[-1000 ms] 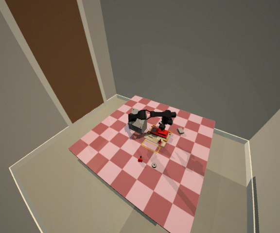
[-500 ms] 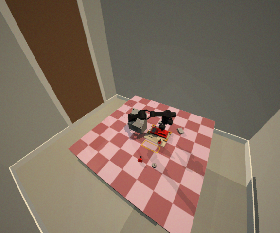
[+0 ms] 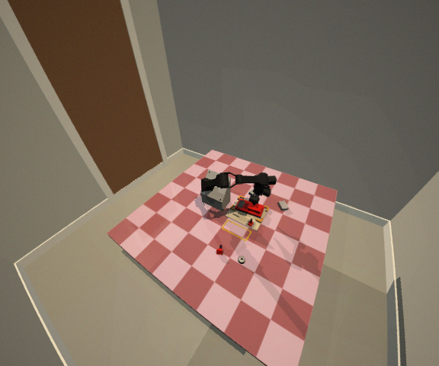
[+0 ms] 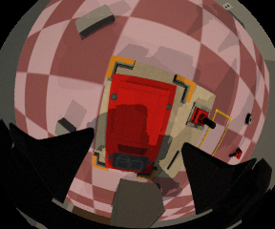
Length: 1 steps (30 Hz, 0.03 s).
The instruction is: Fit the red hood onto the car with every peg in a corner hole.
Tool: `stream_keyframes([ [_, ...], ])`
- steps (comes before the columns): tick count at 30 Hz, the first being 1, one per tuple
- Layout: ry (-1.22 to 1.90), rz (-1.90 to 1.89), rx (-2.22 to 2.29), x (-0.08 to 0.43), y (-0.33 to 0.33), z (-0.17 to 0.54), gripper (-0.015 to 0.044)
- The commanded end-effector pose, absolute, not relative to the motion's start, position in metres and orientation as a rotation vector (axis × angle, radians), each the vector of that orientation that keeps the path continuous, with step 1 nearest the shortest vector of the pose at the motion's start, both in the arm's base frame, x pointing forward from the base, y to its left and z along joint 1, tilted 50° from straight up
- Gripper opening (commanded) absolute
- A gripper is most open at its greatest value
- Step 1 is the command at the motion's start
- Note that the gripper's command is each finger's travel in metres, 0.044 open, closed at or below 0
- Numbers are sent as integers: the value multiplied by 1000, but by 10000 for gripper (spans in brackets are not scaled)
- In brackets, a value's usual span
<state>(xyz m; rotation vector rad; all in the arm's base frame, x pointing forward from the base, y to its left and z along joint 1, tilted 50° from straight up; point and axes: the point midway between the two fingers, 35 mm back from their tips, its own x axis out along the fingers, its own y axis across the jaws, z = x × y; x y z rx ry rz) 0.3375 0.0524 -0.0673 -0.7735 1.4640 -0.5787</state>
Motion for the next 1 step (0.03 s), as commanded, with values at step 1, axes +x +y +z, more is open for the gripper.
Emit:
stream_keyframes([
  [1,1465,-580,-766,338,53,-67,440],
])
